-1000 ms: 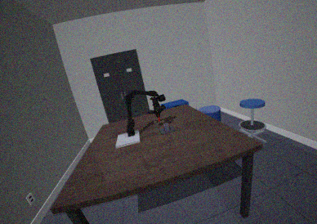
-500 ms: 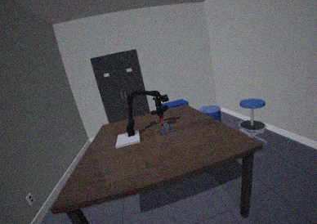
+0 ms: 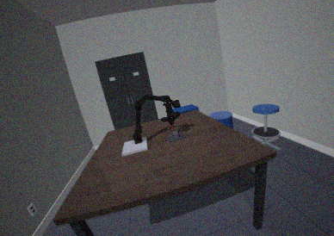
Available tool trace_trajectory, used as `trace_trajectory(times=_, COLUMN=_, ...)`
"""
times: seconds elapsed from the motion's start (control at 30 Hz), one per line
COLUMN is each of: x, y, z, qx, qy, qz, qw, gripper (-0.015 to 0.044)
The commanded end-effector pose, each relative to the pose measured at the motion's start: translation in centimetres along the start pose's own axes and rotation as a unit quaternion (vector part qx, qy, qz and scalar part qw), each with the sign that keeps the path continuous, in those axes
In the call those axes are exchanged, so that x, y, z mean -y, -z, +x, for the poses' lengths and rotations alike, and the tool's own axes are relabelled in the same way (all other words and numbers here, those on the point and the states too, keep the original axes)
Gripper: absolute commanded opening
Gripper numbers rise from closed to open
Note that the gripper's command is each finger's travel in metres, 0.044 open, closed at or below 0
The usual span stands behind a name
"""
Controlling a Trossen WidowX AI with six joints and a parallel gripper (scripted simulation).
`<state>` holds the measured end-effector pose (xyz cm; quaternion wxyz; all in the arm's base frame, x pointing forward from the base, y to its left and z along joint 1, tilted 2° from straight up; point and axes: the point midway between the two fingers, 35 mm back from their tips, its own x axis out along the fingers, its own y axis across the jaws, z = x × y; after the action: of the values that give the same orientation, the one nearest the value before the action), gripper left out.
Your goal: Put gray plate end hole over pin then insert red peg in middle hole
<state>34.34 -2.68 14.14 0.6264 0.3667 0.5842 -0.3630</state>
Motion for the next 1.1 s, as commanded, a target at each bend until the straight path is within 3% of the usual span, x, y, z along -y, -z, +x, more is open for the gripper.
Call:
trace_trajectory(times=0.0, x=0.15, y=-1.2, z=-0.03, qx=0.003, qy=0.001, qz=-0.004, qw=1.0, gripper=0.0)
trace_trajectory(times=1.07, x=0.35, y=-2.12, z=-0.02, qx=0.003, qy=0.0, qz=-0.001, qw=1.0, gripper=0.0)
